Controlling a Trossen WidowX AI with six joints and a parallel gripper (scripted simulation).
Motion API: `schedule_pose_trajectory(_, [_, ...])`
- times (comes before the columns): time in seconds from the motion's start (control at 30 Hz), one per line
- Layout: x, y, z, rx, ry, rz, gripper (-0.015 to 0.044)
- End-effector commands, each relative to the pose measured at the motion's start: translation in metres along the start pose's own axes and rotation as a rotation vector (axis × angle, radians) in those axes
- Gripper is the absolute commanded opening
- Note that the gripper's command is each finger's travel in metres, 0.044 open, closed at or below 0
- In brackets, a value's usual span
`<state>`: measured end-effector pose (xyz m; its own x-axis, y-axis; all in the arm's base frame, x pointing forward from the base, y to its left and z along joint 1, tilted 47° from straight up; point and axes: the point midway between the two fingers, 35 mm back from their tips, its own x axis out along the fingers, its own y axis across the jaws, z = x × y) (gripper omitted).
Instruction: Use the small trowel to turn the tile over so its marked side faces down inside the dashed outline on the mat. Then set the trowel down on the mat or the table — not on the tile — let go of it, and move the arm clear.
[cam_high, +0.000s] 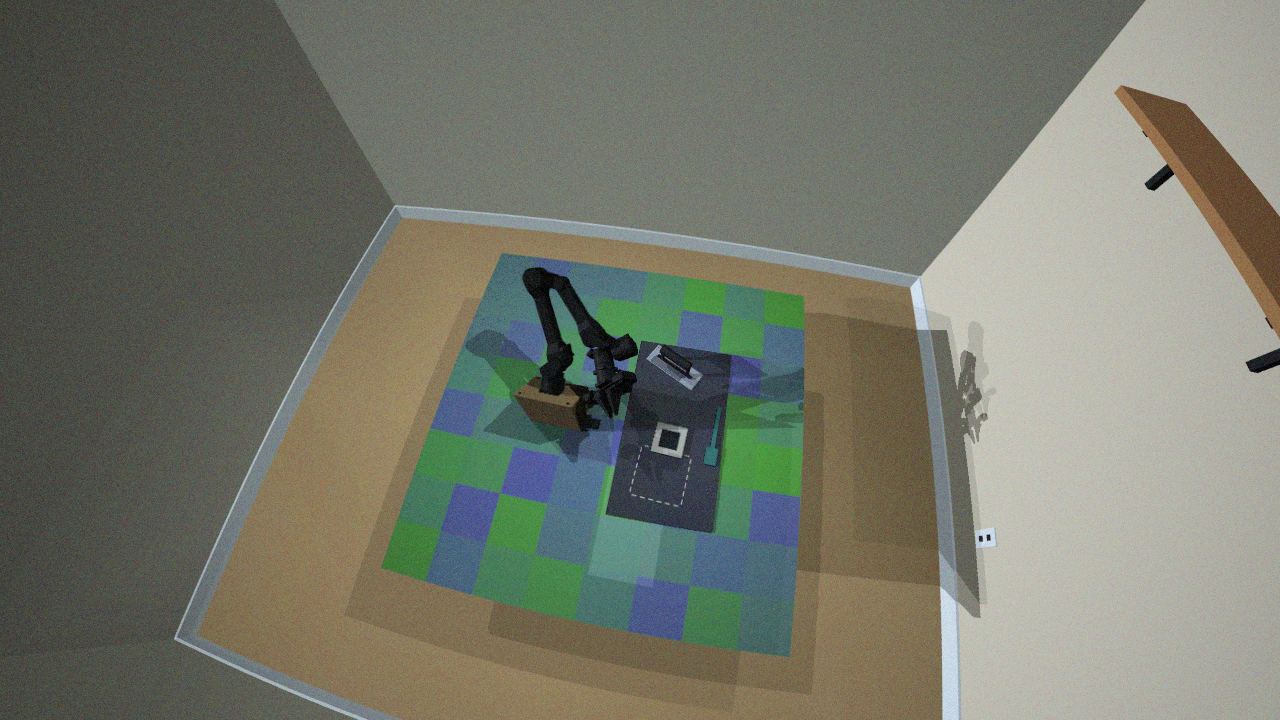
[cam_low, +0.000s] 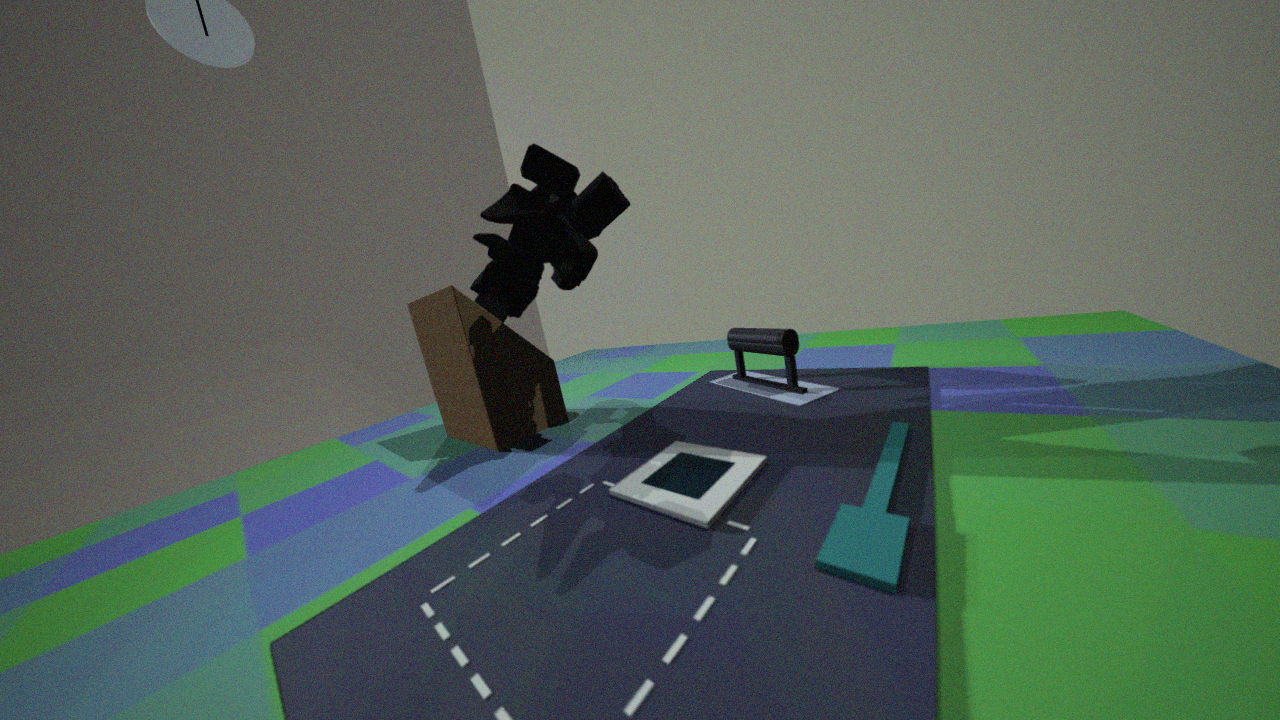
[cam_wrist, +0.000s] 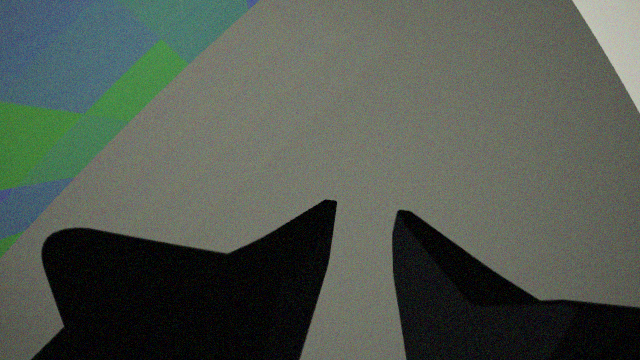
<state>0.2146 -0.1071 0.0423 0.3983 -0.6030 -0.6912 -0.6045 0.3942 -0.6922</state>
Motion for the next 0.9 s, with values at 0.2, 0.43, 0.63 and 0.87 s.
schedule_pose_trajectory(0.2, [0.0, 0.0, 0.0, 0.0, 0.0, 0.0, 0.0021])
schedule_pose_trajectory(0.43, [0.0, 0.0, 0.0, 0.0, 0.0, 0.0, 0.0])
schedule_pose_trajectory(0.63, [0.0, 0.0, 0.0, 0.0, 0.0, 0.0, 0.0])
schedule_pose_trajectory(0.87, [0.0, 0.0, 0.0, 0.0, 0.0, 0.0, 0.0126])
